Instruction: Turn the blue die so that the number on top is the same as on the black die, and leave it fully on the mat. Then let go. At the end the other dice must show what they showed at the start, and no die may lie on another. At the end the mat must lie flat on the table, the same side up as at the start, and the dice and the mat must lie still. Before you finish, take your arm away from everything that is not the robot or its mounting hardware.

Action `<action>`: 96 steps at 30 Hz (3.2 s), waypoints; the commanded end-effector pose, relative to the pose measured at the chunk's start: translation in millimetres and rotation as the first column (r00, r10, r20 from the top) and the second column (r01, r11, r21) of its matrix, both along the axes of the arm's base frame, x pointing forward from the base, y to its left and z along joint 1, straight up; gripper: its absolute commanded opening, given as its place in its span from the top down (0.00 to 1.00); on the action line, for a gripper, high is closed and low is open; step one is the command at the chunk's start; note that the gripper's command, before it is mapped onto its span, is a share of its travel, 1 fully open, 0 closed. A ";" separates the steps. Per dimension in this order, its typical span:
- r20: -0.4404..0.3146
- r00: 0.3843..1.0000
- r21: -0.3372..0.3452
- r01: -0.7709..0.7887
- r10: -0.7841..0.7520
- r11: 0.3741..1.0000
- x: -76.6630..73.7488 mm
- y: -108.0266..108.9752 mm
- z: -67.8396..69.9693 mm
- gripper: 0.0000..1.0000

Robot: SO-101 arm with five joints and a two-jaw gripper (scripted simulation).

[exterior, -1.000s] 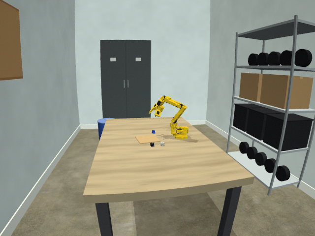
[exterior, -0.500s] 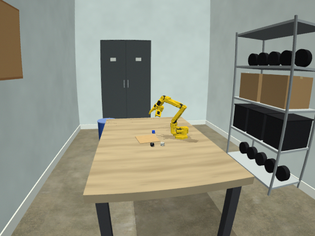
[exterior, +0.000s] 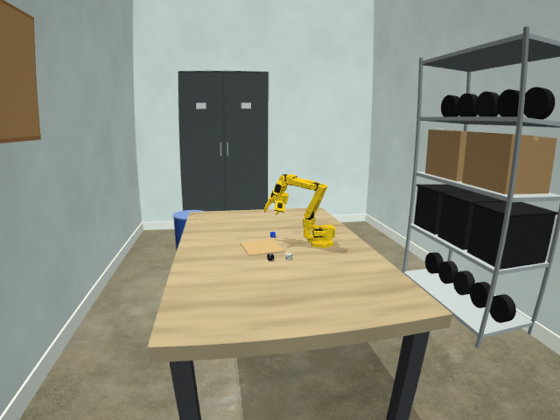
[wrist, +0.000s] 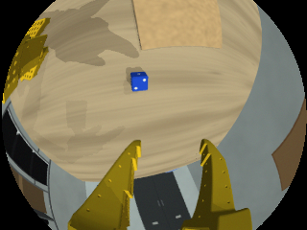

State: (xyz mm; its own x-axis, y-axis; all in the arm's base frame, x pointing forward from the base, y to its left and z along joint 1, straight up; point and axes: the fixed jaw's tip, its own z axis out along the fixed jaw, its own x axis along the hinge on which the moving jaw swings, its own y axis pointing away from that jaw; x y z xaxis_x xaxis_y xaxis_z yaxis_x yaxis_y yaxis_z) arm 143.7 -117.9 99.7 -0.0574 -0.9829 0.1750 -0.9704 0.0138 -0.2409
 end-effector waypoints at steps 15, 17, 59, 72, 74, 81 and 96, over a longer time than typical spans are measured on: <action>-0.186 0.982 0.146 0.013 0.015 0.989 -1.8 0.5 -36.3 0.72; -0.186 0.982 0.146 0.013 0.015 0.989 -1.8 0.5 -36.3 0.72; -0.177 0.984 0.138 0.001 0.024 0.990 -1.3 0.3 -35.0 0.72; -0.177 0.984 0.138 0.001 0.024 0.990 0.6 -1.2 -48.2 0.72; -0.177 0.984 0.138 0.001 0.024 0.990 0.9 -1.4 -51.9 0.72; -0.177 0.984 0.138 0.001 0.024 0.990 1.6 -1.9 -64.9 0.72; -0.177 0.984 0.138 0.001 0.024 0.990 1.2 -1.7 -78.6 0.72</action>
